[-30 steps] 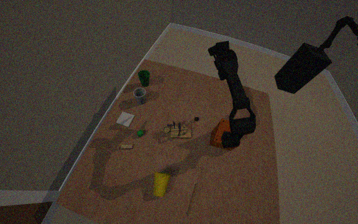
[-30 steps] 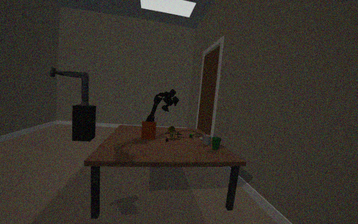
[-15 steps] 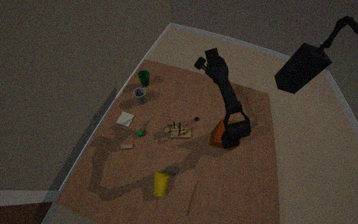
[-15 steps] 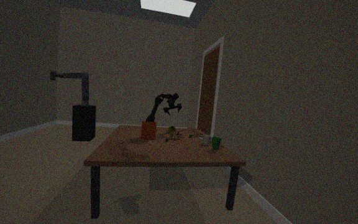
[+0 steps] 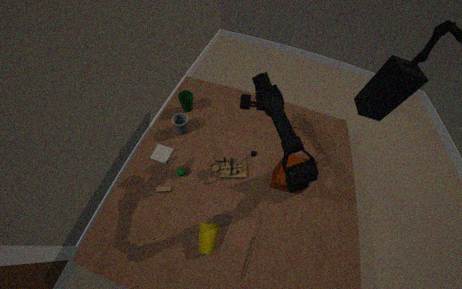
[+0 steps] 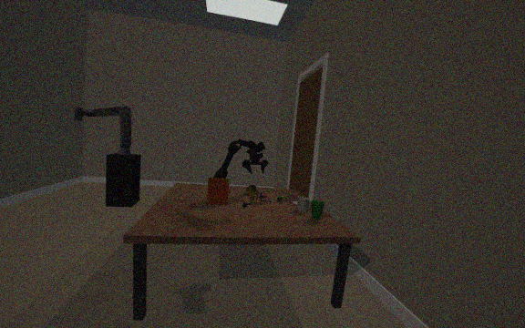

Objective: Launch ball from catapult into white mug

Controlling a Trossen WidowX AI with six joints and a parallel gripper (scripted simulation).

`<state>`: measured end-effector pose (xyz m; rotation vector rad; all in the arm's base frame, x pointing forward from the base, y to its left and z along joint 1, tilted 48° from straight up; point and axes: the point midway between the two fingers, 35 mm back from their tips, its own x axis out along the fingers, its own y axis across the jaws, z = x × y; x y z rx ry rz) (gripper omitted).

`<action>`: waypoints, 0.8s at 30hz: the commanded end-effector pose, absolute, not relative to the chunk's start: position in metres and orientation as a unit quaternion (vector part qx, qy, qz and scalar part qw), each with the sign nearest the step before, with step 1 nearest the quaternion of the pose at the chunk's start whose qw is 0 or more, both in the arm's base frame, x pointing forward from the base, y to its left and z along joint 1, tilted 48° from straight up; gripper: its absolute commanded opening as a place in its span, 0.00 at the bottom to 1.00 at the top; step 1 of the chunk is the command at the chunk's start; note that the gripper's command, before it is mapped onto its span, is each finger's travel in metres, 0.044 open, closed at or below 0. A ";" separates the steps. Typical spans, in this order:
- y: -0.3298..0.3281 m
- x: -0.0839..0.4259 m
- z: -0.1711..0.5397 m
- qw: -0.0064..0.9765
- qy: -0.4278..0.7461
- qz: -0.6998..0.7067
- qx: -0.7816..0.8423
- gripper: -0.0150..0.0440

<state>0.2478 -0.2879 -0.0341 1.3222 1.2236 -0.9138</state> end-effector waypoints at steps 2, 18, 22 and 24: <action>-0.258 0.255 -0.033 0.563 0.562 -0.307 0.522 1.00; -0.180 0.268 -0.020 0.637 0.644 -0.079 0.416 1.00; -0.160 0.270 -0.015 0.651 0.653 -0.019 0.387 1.00; -0.150 0.270 -0.013 0.657 0.656 0.011 0.373 1.00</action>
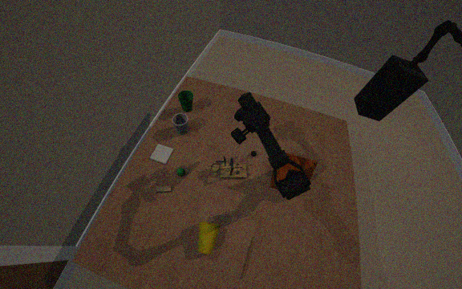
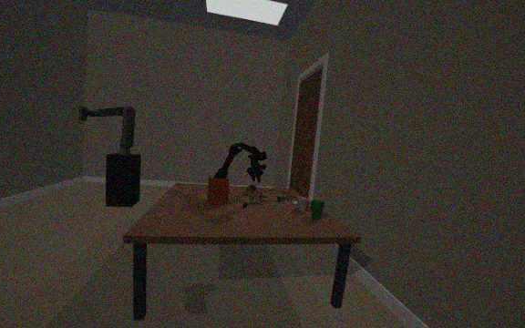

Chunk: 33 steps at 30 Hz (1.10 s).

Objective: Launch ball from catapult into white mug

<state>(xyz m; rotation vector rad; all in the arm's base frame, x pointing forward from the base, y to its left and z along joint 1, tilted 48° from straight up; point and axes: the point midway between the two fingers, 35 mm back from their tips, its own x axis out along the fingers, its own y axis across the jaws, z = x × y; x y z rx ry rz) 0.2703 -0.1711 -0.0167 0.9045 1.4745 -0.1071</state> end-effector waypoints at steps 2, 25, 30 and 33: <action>-0.141 0.270 -0.010 0.662 0.657 0.041 0.358 1.00; -0.038 0.261 0.022 0.689 0.592 0.369 0.197 1.00; -0.037 0.261 0.022 0.689 0.591 0.371 0.196 1.00; -0.029 0.262 0.015 0.690 0.591 0.370 0.196 1.00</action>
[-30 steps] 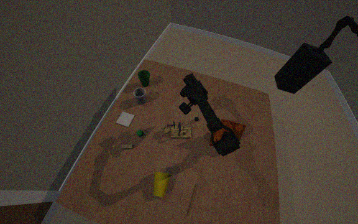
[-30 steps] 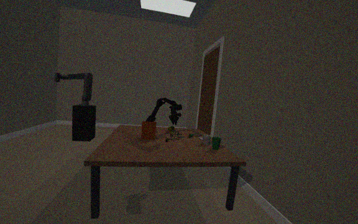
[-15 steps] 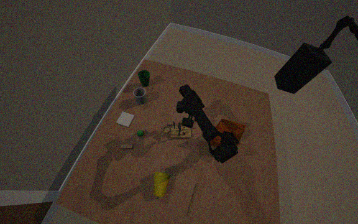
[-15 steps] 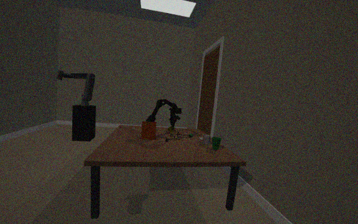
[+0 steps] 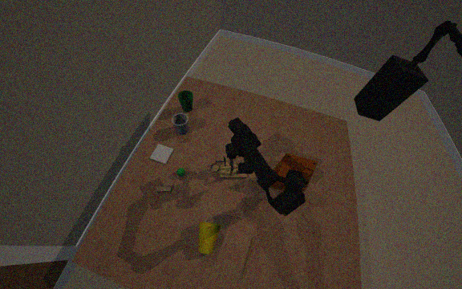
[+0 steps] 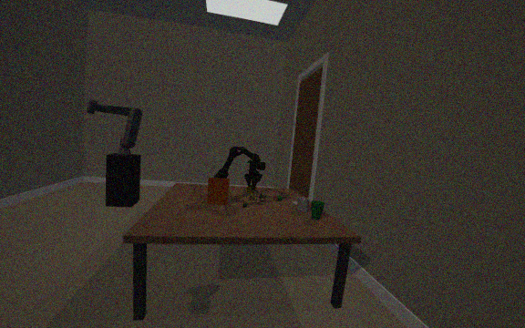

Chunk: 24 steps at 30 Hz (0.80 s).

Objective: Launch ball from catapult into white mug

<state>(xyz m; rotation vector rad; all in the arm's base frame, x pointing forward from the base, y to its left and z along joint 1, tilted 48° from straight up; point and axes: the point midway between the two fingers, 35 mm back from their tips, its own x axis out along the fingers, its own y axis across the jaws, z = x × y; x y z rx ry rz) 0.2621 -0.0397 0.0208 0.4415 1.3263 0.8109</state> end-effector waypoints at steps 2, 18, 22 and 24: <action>-0.010 0.263 -0.003 0.690 0.591 0.371 0.196 1.00; 0.008 0.264 -0.019 0.690 0.590 0.371 0.196 1.00; 0.013 0.264 -0.023 0.690 0.590 0.371 0.196 1.00; 0.015 0.265 -0.026 0.690 0.590 0.371 0.196 1.00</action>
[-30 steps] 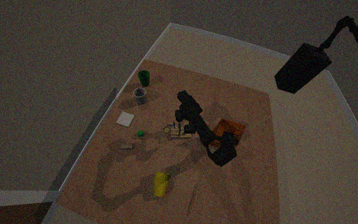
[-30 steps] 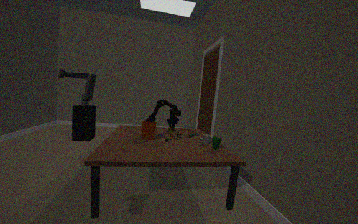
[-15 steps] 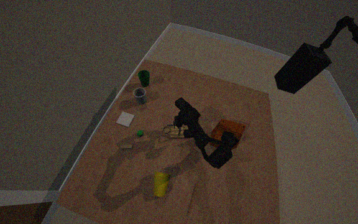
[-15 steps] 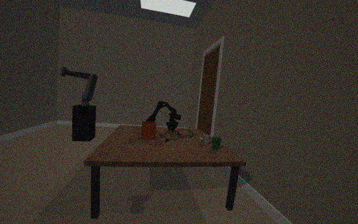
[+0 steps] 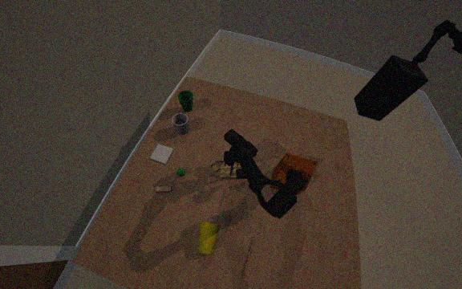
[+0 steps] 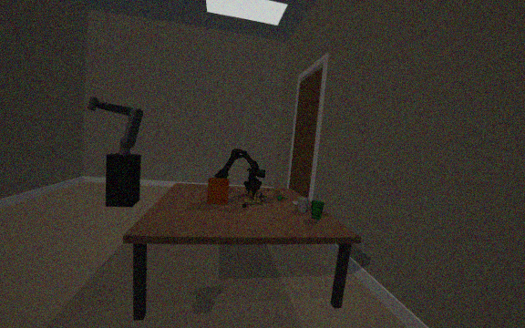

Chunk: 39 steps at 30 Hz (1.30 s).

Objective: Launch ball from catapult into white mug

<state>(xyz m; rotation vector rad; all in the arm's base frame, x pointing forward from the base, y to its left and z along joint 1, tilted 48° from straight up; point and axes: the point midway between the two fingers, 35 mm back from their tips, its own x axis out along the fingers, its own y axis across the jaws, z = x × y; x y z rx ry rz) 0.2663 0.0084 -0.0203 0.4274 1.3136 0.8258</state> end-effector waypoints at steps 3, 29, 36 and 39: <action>0.019 0.265 -0.029 0.690 0.590 0.371 0.196 1.00; 0.035 0.266 -0.043 0.692 0.588 0.372 0.193 0.73; 0.035 0.266 -0.043 0.692 0.588 0.372 0.193 0.45; 0.035 0.266 -0.043 0.692 0.588 0.372 0.193 0.42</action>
